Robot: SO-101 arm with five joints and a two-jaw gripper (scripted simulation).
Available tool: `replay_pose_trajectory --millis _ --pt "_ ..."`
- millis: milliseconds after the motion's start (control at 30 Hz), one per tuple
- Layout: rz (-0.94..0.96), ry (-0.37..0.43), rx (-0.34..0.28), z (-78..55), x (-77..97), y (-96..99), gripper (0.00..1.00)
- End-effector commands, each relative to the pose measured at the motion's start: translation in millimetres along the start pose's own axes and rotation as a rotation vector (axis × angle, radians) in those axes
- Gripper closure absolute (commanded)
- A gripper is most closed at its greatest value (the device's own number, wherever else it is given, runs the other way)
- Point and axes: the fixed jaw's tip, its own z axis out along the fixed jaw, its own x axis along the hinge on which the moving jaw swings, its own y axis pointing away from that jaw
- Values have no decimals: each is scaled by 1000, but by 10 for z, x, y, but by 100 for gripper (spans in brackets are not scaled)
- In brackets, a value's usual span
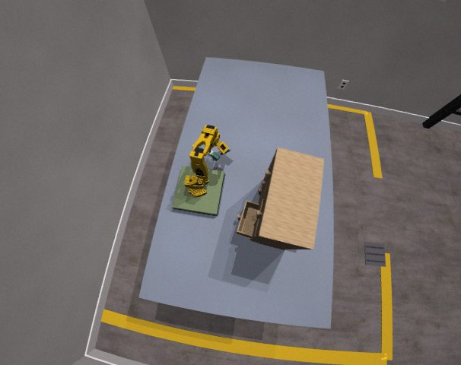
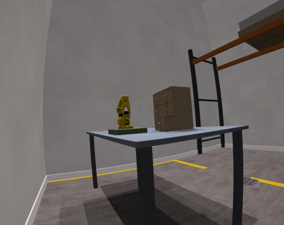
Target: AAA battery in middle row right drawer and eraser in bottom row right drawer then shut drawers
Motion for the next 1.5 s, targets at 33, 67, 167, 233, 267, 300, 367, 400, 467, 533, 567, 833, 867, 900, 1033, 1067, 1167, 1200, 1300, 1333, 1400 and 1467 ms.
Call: replay_pose_trajectory --millis 33,67,167,233,267,300,367,400,467,533,567,833,867,900,1033,1067,1167,1200,1300,1333,1400,1467 --pt "-19 -9 24 56 9 -42 73" --pt "-19 -9 24 56 9 -42 73" --pt "-19 -9 24 68 9 -42 73" --pt "-19 -9 24 94 10 -42 73" --pt "-19 -9 24 106 10 -42 73" --pt "-19 -9 24 119 10 -42 73" --pt "-19 -9 24 144 9 -43 73" --pt "-19 -9 24 156 9 -43 73" --pt "-19 -9 24 181 9 -44 73" --pt "-19 -9 24 206 8 -46 73" --pt "-19 -9 24 206 8 -46 73" --pt "-19 -9 24 218 10 -55 73" --pt "-19 -9 24 221 10 -58 73" --pt "-19 -9 24 224 10 -60 73" --pt "-19 -9 24 237 12 -70 73" --pt "-19 -9 24 240 12 -72 73" --pt "-19 -9 24 249 13 -80 73" --pt "-19 -9 24 252 13 -82 73" --pt "-19 -9 24 255 14 -85 73" --pt "-19 -9 24 258 14 -87 73" --pt "-19 -9 24 264 14 -92 73" --pt "-19 -9 24 265 14 -93 73"
